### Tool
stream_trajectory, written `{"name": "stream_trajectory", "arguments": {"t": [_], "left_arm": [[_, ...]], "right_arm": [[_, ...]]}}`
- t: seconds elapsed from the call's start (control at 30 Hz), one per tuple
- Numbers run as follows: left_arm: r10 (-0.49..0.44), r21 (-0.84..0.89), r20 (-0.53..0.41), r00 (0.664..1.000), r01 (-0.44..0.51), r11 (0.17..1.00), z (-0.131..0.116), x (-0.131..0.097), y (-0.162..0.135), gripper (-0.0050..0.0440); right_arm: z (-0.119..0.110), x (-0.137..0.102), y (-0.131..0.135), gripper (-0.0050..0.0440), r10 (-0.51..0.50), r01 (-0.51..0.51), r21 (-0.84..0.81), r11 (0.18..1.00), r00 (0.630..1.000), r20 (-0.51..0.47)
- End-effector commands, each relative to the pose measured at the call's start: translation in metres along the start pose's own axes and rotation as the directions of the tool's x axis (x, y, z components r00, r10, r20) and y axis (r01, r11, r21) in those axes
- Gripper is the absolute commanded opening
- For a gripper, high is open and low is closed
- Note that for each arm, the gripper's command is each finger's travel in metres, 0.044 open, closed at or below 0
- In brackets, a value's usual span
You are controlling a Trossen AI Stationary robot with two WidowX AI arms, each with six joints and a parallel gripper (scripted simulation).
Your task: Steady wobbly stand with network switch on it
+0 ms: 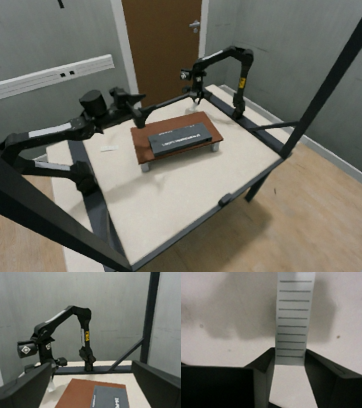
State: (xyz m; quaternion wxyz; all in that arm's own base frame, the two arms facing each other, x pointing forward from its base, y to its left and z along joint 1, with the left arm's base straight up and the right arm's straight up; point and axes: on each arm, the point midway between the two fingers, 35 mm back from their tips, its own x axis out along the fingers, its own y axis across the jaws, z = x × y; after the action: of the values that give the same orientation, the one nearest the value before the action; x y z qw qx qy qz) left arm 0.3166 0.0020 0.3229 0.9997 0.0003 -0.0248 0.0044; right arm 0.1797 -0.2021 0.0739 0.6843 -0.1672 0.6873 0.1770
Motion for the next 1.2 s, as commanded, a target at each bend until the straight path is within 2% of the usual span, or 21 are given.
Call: {"name": "stream_trajectory", "arguments": {"t": [0.0,0.23,0.5,0.57,0.67,0.97,1.03,1.17], "left_arm": [[0.0,0.005,0.046,0.999,0.0,1.0,0.019,-0.003,0.0,0.04],[0.0,0.005,0.046,0.999,0.0,1.0,0.019,-0.003,0.0,0.04],[0.0,0.005,0.046,0.999,0.0,1.0,0.019,-0.003,0.0,0.04],[0.0,0.005,0.046,0.999,0.0,1.0,0.019,-0.003,0.0,0.04],[0.0,0.005,0.046,0.999,0.0,1.0,0.019,-0.003,0.0,0.04],[0.0,0.005,0.046,0.999,0.0,1.0,0.019,-0.003,0.0,0.04],[0.0,0.005,0.046,0.999,0.0,1.0,0.019,-0.003,0.0,0.04],[0.0,0.005,0.046,0.999,0.0,1.0,0.019,-0.003,0.0,0.04]], "right_arm": [[-0.002,-0.011,0.005,-0.005,-0.065,0.063,0.118,0.991,0.998,0.011],[-0.008,-0.005,0.031,-0.005,-0.063,0.055,0.36,0.931,0.998,0.009],[-0.015,0.005,0.06,-0.005,-0.064,0.047,0.61,0.791,0.998,0.007],[-0.015,0.005,0.06,-0.005,-0.064,0.047,0.61,0.791,0.998,0.007],[-0.018,0.01,0.071,-0.005,-0.06,0.04,0.691,0.722,0.998,0.005],[-0.026,0.027,0.102,-0.005,-0.06,0.025,0.886,0.463,0.998,0.003],[-0.015,0.031,0.112,-0.005,-0.056,0.006,0.889,0.457,0.998,0.022],[-0.014,0.034,0.119,-0.005,-0.062,0.02,0.903,0.43,0.998,0.007]]}}
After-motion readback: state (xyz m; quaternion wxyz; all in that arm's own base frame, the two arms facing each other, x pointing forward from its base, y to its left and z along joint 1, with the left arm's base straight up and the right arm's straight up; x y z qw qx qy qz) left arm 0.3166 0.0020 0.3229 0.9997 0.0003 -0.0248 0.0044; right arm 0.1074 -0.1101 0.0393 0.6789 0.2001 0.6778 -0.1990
